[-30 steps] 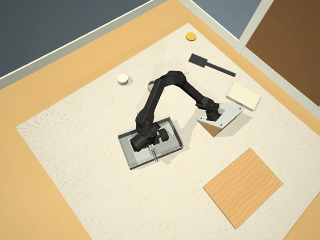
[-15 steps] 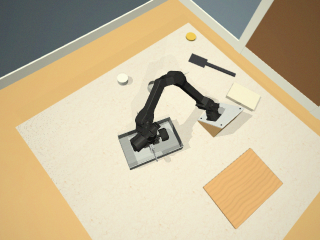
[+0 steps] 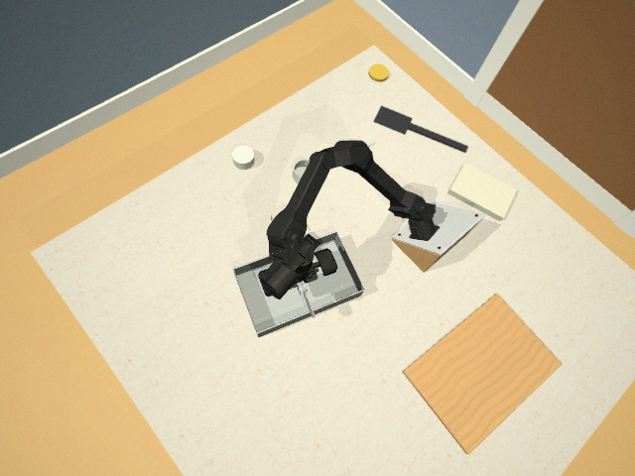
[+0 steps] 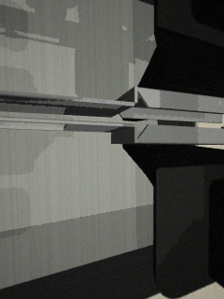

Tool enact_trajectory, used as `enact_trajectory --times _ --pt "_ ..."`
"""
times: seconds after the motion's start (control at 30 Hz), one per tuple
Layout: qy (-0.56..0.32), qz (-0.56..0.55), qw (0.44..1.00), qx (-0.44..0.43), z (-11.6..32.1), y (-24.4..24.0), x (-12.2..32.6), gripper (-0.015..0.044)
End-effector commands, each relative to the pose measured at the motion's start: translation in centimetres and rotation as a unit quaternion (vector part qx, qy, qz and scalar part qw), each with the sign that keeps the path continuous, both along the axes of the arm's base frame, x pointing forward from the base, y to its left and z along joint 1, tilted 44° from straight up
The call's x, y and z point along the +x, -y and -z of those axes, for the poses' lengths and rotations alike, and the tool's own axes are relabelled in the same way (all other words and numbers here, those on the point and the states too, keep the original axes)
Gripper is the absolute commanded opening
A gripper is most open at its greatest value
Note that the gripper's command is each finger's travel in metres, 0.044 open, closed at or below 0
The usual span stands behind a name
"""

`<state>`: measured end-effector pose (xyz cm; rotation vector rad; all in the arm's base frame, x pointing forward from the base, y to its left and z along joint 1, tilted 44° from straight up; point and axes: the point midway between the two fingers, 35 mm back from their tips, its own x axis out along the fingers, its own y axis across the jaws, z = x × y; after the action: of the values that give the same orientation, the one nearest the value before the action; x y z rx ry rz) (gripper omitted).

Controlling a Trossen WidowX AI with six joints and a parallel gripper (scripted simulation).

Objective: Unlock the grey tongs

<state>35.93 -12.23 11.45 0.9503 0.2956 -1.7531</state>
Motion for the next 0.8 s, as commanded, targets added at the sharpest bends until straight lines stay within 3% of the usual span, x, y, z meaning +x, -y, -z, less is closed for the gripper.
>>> enact_trajectory --times 0.0,0.77 --pt "-0.012 -0.013 1.0 0.004 0.7 -0.7 0.5 -0.015" --pt "-0.171 -0.191 0.965 0.049 11.0 -12.3 4.6 -0.015"
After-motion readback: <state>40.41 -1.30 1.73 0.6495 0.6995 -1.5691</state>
